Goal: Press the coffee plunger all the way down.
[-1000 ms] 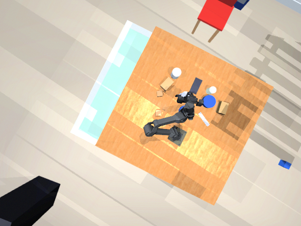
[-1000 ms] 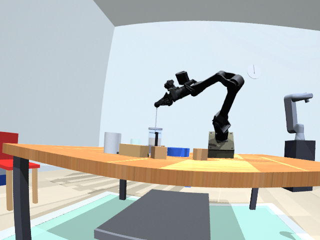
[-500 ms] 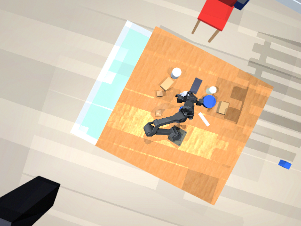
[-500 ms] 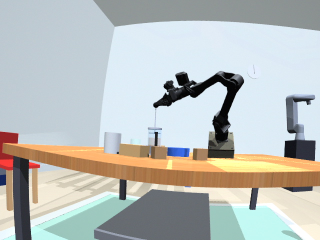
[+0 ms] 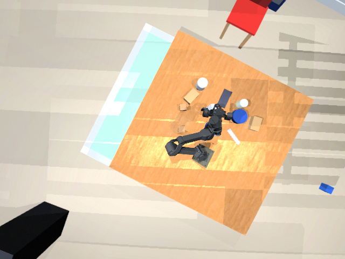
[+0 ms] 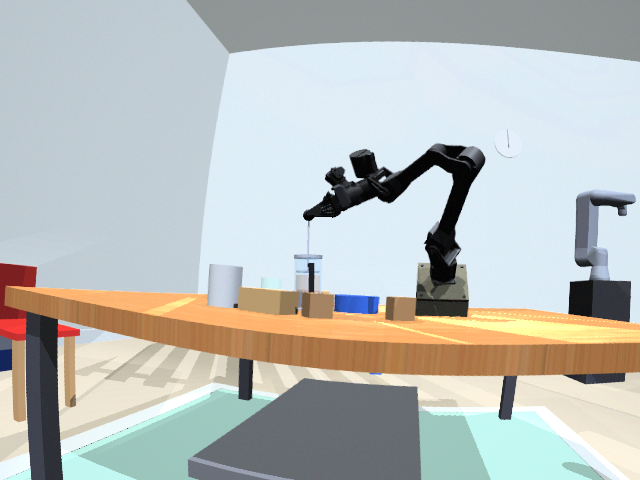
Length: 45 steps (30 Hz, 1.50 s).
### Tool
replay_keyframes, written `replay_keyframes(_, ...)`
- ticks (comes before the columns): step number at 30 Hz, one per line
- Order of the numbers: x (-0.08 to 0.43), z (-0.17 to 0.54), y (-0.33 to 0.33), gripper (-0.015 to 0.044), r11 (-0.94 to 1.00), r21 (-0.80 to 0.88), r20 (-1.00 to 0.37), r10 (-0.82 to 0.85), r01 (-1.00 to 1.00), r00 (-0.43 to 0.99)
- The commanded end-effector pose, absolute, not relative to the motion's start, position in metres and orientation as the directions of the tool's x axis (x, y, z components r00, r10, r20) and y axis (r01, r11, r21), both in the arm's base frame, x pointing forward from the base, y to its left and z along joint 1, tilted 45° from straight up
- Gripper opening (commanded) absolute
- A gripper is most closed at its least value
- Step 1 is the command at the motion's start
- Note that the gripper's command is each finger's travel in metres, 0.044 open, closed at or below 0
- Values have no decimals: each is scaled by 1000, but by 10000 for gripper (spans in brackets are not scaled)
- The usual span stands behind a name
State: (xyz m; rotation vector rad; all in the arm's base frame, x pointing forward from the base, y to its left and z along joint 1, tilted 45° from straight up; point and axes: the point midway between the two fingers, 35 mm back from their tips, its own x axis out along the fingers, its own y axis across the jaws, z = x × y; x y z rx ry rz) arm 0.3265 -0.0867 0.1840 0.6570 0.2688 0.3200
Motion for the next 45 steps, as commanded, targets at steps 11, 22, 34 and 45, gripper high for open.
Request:
replay_keyframes(11,331,152,-61,119,721,665,-170,399,-194,901)
replay_keyframes(22,336,140,-48,119,720,666,-167,399,-195,902)
replay_keyframes(34,346,133,-36,119,717,668,-161,399,-198,903)
replay_keyframes(45,353,134,-37,119,717,668,-160,400,-199,903)
